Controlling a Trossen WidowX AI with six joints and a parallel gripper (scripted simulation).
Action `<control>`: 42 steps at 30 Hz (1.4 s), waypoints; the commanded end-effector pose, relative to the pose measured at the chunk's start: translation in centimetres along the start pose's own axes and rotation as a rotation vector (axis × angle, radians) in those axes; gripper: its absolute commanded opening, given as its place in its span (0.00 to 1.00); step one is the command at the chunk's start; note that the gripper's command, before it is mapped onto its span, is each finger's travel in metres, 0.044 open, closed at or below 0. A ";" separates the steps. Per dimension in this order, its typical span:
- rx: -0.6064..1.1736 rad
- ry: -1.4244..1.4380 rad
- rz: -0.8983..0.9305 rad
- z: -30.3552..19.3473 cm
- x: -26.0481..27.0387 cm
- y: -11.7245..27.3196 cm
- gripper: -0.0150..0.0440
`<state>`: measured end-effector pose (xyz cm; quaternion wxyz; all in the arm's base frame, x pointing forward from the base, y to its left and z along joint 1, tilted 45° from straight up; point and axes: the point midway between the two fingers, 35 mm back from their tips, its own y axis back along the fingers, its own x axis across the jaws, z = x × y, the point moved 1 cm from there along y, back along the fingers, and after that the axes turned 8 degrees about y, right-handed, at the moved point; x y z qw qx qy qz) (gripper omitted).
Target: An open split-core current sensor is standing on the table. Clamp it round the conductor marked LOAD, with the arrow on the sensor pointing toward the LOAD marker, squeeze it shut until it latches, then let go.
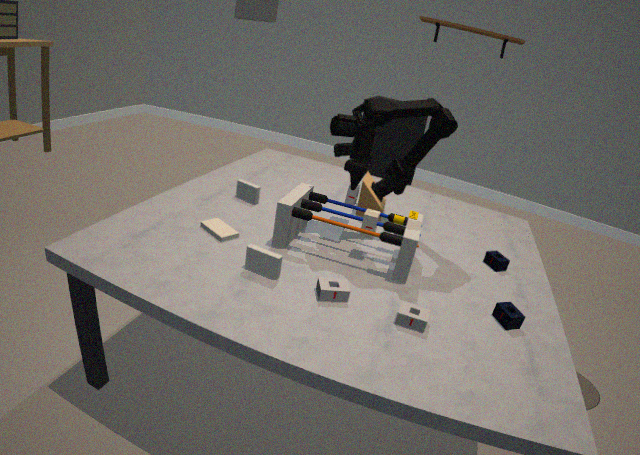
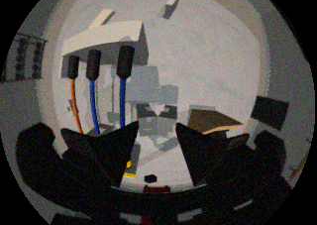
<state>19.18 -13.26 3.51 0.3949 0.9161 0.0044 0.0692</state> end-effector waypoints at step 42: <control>-0.001 -0.069 0.004 0.2 7.0 1.7 0.25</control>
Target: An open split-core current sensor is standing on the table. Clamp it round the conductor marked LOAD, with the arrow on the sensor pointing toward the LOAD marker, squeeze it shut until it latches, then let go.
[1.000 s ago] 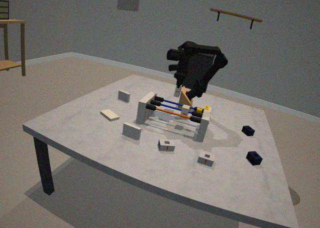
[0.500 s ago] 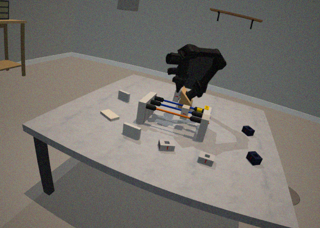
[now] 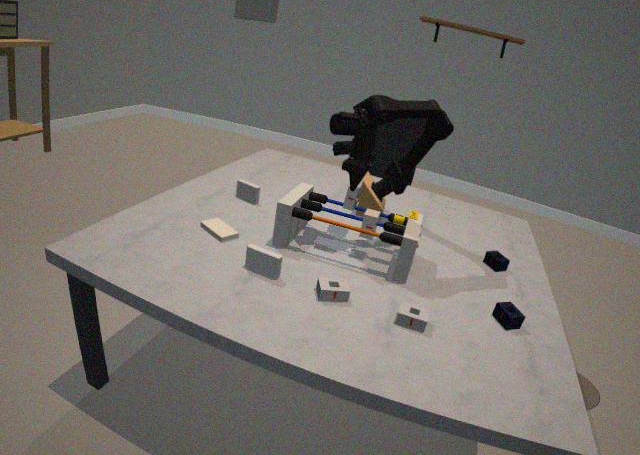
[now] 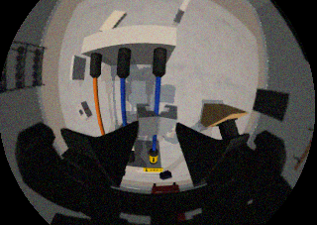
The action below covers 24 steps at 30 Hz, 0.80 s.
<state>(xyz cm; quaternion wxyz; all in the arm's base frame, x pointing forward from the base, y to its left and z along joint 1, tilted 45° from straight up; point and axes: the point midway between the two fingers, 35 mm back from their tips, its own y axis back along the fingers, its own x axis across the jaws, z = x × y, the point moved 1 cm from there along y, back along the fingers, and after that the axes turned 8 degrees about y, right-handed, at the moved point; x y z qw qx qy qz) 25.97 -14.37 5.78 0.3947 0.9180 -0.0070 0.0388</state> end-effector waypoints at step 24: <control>0.001 0.000 0.001 0.0 0.0 -2.8 0.25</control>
